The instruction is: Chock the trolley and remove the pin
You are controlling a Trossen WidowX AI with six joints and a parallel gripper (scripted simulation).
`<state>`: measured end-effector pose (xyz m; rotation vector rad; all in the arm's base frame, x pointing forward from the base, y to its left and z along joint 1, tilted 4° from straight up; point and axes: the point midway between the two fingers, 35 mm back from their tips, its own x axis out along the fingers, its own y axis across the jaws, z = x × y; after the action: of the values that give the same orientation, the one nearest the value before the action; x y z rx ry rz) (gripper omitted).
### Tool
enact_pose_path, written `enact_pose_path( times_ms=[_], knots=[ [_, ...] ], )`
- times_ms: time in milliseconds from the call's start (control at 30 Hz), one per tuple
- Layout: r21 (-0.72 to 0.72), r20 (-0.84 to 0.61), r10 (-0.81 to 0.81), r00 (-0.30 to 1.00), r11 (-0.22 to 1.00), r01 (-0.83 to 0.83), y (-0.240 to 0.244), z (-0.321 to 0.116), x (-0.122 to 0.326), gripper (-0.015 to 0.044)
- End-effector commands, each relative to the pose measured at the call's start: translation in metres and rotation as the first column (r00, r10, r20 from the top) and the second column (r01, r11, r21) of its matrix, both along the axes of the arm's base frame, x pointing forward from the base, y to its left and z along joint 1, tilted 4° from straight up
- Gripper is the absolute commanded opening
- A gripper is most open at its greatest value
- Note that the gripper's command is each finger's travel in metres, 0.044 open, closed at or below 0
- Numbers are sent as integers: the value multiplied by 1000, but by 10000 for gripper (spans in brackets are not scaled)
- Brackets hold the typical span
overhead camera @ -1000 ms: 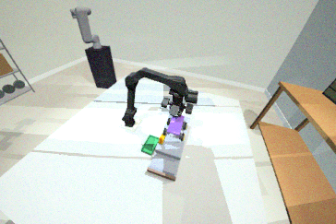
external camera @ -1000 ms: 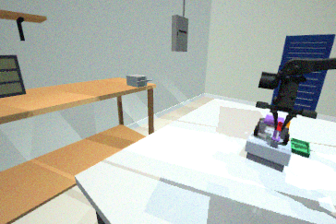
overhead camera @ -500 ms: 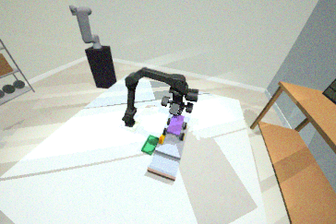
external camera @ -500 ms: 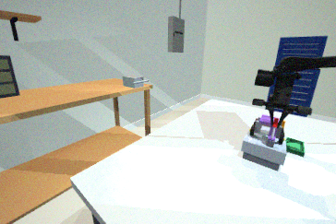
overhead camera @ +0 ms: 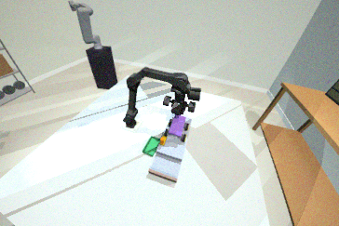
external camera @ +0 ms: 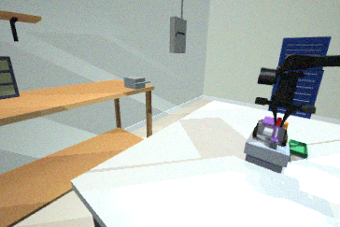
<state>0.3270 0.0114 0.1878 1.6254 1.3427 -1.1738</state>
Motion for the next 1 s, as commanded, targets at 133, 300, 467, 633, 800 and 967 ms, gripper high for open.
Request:
enact_pose_path(
  times_ms=[133, 300, 467, 633, 800, 967],
  knots=[
    [5, 2, 1, 1000, 1000, -1, 12, 4, 3, 0],
    [5, 2, 1, 1000, 1000, -1, 21, 6, 4, 0],
    [6, 2, 1, 1000, 1000, -1, 29, 9, 6, 0],
    [6, 1, 1, 1000, 1000, -1, 30, 9, 1, 0],
    [7, 0, 1, 1000, 1000, -1, 33, 7, -16, 0],
    [7, -1, 1, 1000, 1000, -1, 37, 6, -32, 0]
  ],
)
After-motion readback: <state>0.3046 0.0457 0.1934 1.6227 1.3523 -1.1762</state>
